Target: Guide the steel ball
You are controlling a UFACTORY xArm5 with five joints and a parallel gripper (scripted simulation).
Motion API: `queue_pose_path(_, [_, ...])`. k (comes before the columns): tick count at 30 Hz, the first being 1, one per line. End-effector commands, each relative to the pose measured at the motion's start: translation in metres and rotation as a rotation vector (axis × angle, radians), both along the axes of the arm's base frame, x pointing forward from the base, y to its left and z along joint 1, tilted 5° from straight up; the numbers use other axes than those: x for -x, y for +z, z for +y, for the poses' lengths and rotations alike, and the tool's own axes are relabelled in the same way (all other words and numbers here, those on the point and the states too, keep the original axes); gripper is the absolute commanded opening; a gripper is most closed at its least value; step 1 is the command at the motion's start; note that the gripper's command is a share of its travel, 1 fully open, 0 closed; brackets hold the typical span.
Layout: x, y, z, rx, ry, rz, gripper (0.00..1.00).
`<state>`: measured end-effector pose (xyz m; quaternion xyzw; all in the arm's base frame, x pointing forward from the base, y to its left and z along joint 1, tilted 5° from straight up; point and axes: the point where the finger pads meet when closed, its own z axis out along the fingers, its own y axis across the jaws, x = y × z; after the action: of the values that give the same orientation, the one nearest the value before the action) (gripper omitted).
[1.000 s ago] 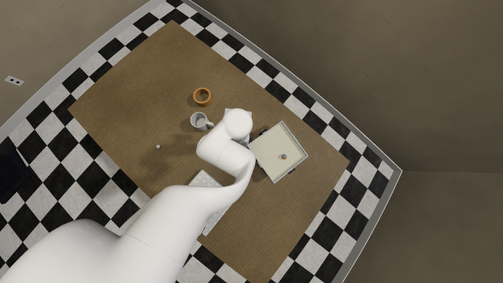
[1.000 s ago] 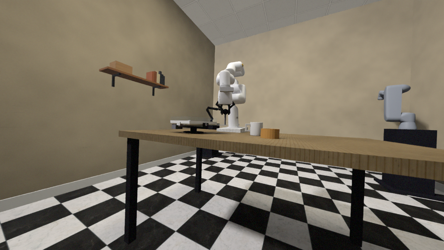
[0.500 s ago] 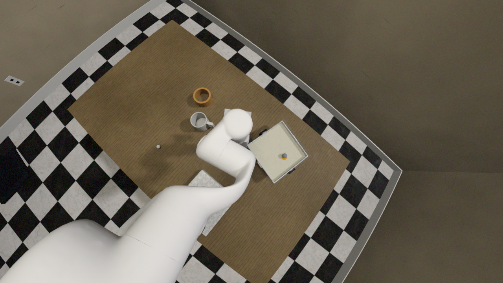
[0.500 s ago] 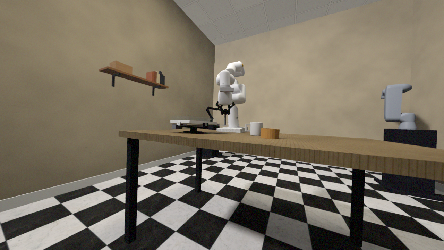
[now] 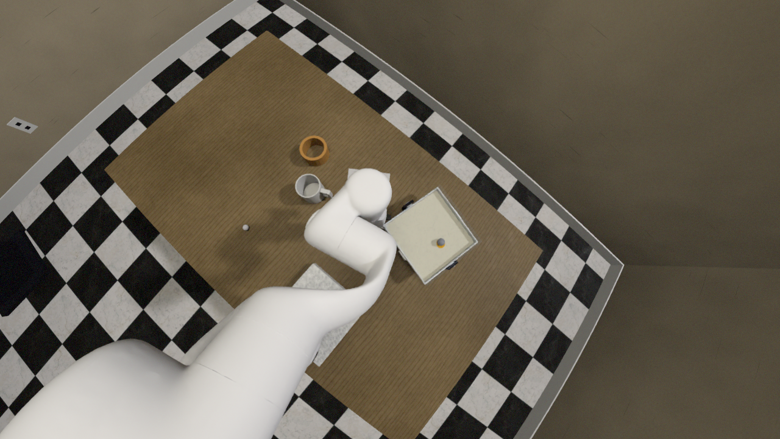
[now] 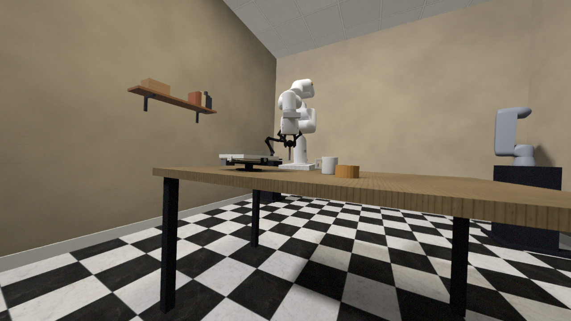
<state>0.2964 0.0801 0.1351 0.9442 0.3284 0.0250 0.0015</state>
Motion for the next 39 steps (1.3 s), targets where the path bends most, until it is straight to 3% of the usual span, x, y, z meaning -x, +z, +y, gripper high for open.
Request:
queue_pose_path(1, [-0.0022,0.0018,0.0002,-0.001,-0.003,-0.006,0.0])
queue_pose_path(39, [-0.0016,0.0023,-0.0004,-0.001,0.005,-0.006,0.0])
